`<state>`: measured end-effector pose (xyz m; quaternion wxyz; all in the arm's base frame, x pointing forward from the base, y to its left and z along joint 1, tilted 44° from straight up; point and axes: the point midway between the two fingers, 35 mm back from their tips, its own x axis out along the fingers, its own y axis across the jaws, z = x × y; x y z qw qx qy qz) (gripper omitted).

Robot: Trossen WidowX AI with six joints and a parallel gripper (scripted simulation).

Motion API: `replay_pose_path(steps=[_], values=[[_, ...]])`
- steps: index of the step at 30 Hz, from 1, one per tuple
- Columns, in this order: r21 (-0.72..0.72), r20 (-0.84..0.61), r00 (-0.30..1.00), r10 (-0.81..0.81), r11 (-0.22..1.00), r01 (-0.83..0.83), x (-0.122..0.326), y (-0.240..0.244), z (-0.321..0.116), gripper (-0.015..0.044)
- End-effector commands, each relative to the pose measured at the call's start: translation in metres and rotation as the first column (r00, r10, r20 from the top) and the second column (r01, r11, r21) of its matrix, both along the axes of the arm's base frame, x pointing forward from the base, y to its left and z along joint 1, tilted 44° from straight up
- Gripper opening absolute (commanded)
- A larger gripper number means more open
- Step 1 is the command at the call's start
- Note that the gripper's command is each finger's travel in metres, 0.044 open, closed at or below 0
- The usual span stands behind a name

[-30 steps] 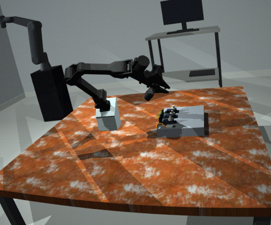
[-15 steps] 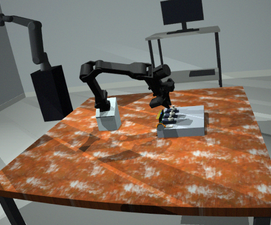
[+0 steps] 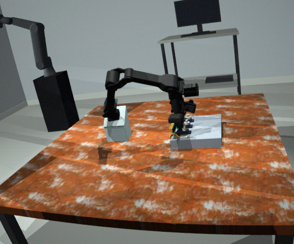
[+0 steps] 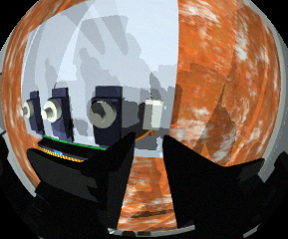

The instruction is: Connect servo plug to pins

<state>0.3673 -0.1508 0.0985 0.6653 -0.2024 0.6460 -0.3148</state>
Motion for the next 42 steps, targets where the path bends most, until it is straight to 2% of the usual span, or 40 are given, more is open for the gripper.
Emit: replay_pose_path(steps=[1,7,25,26,33,35,42], values=[[-0.015,-0.021,1.000,-0.006,1.000,0.006,0.001,-0.004,0.001,0.0115],[-0.017,-0.021,1.000,-0.006,1.000,0.006,-0.001,-0.020,-0.016,0.0115],[-0.017,-0.021,1.000,-0.006,1.000,0.006,-0.002,-0.032,-0.028,0.0115],[-0.017,-0.021,1.000,-0.006,1.000,0.006,-0.002,-0.032,-0.028,0.0089],[-0.017,-0.021,1.000,-0.006,1.000,0.006,-0.002,-0.032,-0.028,0.0042],[-0.017,-0.021,1.000,-0.006,1.000,0.006,-0.001,-0.029,-0.025,0.0000],[-0.014,-0.021,1.000,-0.006,1.000,0.006,0.002,0.001,0.005,0.0000]])
